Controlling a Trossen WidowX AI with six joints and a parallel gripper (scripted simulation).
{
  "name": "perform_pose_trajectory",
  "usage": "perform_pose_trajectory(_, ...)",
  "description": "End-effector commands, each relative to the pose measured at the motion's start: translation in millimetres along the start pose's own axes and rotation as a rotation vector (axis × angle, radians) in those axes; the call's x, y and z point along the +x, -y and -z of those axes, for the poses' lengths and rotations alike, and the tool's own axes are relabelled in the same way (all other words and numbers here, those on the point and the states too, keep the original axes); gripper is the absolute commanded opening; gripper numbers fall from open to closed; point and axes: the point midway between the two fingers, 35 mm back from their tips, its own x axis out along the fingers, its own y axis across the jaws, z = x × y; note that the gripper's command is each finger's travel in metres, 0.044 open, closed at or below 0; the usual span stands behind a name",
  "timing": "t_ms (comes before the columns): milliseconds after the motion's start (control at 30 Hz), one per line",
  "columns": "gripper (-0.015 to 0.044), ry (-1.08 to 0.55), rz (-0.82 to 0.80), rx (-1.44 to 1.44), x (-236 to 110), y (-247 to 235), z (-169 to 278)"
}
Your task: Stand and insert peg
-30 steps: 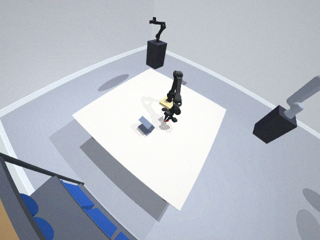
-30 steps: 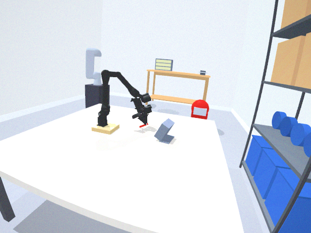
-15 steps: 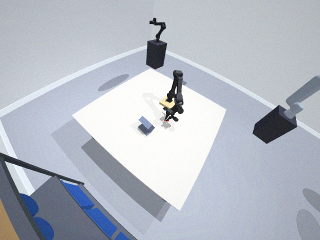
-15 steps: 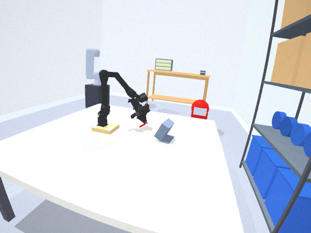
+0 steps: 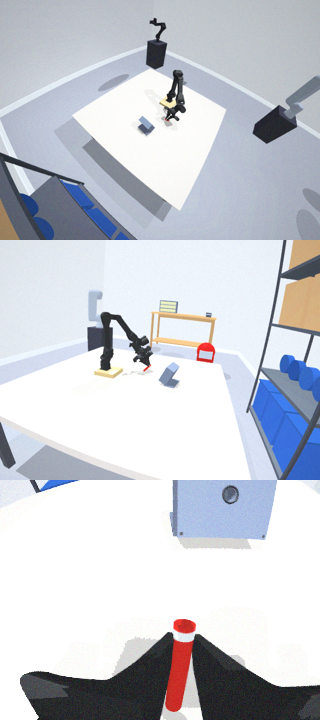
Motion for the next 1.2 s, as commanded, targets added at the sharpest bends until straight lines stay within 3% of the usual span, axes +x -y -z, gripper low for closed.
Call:
perform_pose_trajectory(0,0.0050,0.039,0.000,0.005,-2.9,0.6,2.0)
perform_pose_trajectory(1167,0.0050,0.340,0.001,0.005,-21.1,0.8,17.8)
